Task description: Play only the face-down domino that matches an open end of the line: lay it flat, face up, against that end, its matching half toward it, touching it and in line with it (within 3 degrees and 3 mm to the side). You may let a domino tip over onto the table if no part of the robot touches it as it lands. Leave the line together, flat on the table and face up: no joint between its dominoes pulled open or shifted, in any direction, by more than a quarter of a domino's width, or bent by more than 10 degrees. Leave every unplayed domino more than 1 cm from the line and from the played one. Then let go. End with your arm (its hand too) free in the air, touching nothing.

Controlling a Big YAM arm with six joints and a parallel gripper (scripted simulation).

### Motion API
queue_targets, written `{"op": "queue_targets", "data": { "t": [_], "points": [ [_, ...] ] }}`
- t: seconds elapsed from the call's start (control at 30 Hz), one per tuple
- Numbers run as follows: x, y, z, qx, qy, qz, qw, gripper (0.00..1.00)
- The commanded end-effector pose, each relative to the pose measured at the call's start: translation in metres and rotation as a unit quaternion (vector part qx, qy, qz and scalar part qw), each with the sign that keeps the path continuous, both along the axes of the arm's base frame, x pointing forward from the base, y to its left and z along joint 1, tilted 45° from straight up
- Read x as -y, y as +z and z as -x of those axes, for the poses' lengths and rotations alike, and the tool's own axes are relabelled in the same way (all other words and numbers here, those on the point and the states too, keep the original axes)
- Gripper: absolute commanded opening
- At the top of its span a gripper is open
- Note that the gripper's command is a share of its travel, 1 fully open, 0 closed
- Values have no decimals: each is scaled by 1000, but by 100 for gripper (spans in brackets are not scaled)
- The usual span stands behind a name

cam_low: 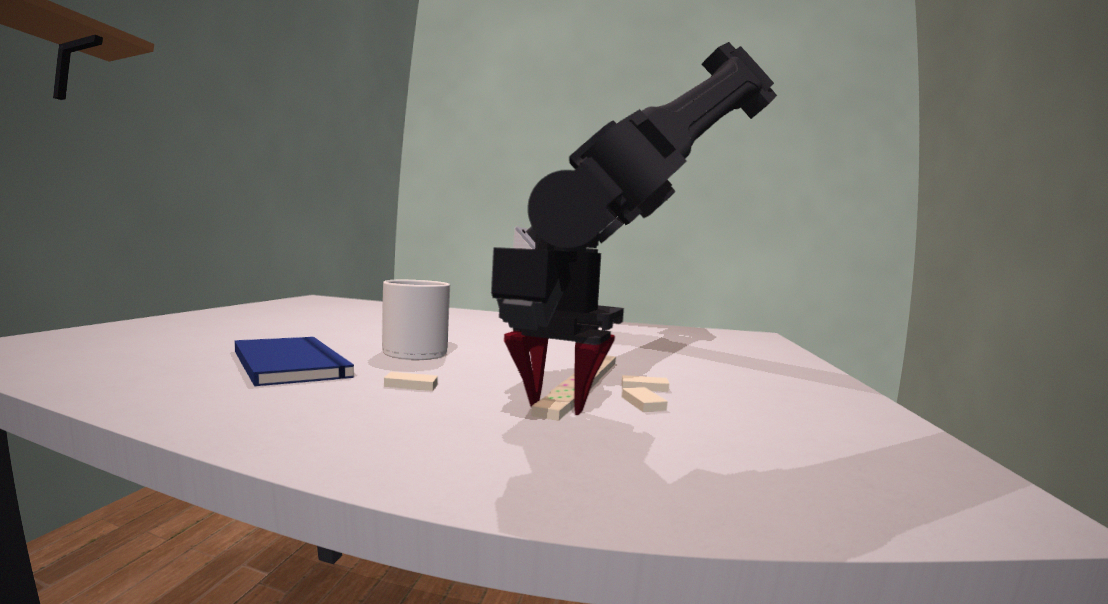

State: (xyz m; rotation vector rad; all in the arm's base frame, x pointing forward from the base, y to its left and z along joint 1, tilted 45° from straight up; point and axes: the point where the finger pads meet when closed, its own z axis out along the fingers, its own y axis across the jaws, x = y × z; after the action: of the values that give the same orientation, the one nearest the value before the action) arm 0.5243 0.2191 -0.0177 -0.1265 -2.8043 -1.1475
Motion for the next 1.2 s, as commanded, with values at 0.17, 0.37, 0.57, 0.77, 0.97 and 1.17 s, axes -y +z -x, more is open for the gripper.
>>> {"op": "queue_targets", "data": {
  "t": [0.17,0.37,0.57,0.77,0.97,1.17],
  "points": [
    [9,-4,0,-3,-9,4,1000,43],
    [4,2,-2,2,-4,0,1000,43],
    [8,-2,-1,-2,-8,3,1000,43],
    [10,-4,0,-3,-10,4,1000,43],
    [6,1,-1,1,-5,1,1000,43],
    [9,-3,-1,-2,-9,4,1000,43]
  ]
}}
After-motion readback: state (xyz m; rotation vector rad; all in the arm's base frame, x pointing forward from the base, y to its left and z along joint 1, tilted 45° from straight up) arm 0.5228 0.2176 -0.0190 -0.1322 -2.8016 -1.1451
